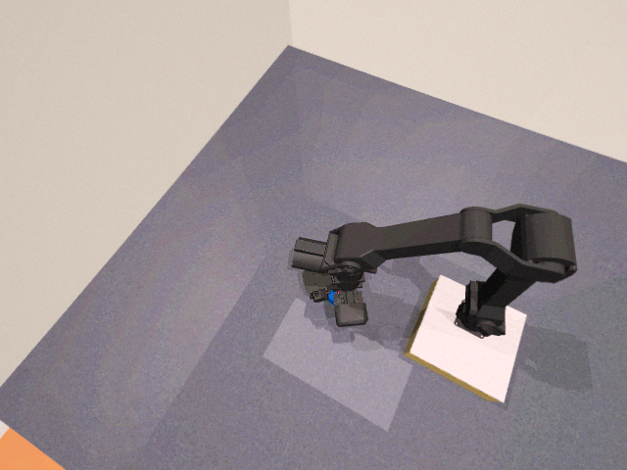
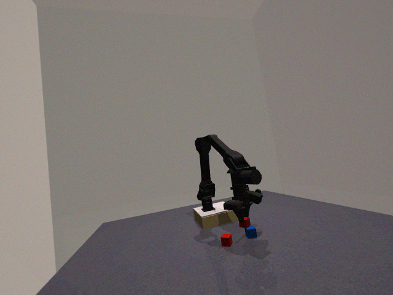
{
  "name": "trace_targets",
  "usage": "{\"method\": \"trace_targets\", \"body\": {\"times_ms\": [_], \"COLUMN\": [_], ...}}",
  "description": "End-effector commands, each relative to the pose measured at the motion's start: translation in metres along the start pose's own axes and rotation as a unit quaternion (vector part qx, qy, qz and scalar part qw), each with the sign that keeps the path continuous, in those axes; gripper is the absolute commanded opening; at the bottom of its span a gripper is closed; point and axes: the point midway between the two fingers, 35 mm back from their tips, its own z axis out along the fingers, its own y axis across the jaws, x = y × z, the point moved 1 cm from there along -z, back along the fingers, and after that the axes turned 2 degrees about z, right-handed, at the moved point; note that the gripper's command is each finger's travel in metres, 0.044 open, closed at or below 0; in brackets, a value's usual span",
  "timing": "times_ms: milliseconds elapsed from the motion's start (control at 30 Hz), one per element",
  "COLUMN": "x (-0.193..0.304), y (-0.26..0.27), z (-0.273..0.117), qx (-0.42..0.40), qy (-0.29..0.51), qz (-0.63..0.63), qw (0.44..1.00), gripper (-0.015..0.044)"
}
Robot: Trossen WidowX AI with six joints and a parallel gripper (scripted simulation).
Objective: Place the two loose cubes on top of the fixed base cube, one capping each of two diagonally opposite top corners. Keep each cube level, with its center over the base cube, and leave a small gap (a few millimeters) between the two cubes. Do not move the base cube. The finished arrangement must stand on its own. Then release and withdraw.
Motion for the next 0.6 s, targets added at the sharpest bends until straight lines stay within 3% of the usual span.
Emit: {"method": "trace_targets", "body": {"times_ms": [0, 100, 567], "x": [0.0, 0.0, 0.0], "y": [0.001, 0.001, 0.0], "z": [0.001, 0.001, -0.016], "qx": [-0.002, -0.002, 0.0], "qy": [-0.001, -0.001, 0.0], "qz": [0.0, 0.0, 0.0], "qw": [1.0, 1.0, 1.0], "gripper": [0.0131, 0.0205, 0.0205]}}
